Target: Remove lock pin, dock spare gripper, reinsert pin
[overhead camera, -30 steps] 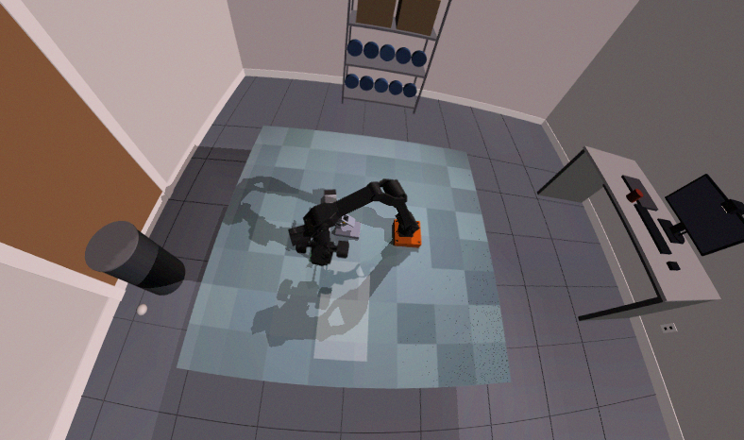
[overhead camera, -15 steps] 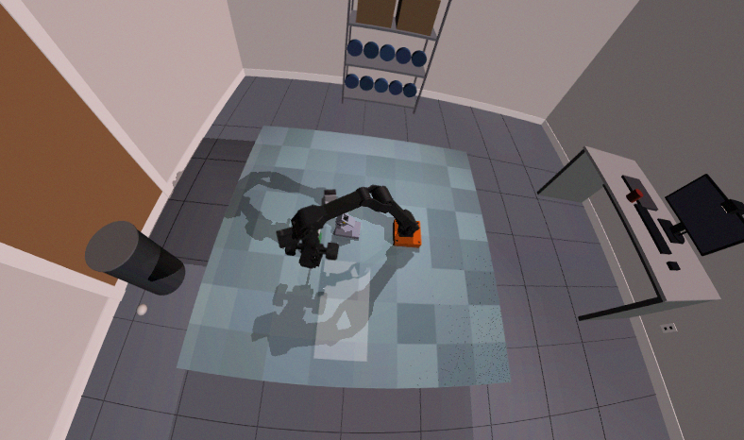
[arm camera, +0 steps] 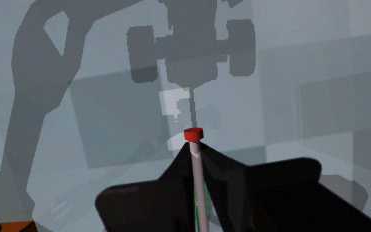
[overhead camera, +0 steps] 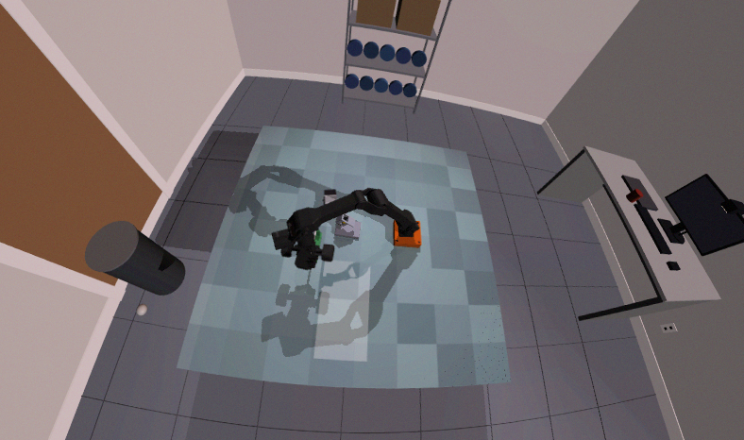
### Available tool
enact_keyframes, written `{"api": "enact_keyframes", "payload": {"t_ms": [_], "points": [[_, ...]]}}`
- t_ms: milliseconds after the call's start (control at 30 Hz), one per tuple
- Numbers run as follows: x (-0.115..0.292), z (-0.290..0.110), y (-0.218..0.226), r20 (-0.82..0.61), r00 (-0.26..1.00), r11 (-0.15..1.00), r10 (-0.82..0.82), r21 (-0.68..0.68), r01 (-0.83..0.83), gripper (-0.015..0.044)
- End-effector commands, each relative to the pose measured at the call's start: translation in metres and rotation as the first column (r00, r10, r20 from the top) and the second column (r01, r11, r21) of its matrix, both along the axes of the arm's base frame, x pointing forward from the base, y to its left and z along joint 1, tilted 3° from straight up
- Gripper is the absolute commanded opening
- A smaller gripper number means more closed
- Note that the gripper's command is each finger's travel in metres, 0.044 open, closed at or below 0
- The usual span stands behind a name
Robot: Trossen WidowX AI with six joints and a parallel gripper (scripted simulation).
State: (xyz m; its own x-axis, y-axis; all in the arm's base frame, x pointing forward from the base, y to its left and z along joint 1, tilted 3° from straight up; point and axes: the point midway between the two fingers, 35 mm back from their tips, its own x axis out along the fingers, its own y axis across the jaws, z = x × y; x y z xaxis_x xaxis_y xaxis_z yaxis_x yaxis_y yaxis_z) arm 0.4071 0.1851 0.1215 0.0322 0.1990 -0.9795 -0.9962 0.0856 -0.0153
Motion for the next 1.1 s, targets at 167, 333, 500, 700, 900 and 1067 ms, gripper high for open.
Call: {"api": "enact_keyframes", "payload": {"t_ms": [167, 333, 500, 700, 900, 1067], "points": [[0.001, -0.014, 0.000, -0.001, 1.000, 1.000, 0.005, -0.001, -0.005, 0.0000], [0.002, -0.022, 0.000, -0.001, 1.000, 1.000, 0.005, -0.001, -0.005, 0.0000], [0.002, -0.030, 0.000, -0.001, 1.000, 1.000, 0.005, -0.001, -0.005, 0.0000], [0.003, -0.039, 0.000, -0.001, 1.000, 1.000, 0.005, -0.001, -0.005, 0.0000], [0.004, -0.048, 0.000, -0.002, 1.000, 1.000, 0.005, -0.001, -0.005, 0.0000], [0.005, -0.056, 0.001, -0.002, 1.000, 1.000, 0.006, -0.001, -0.006, 0.0000]]}}
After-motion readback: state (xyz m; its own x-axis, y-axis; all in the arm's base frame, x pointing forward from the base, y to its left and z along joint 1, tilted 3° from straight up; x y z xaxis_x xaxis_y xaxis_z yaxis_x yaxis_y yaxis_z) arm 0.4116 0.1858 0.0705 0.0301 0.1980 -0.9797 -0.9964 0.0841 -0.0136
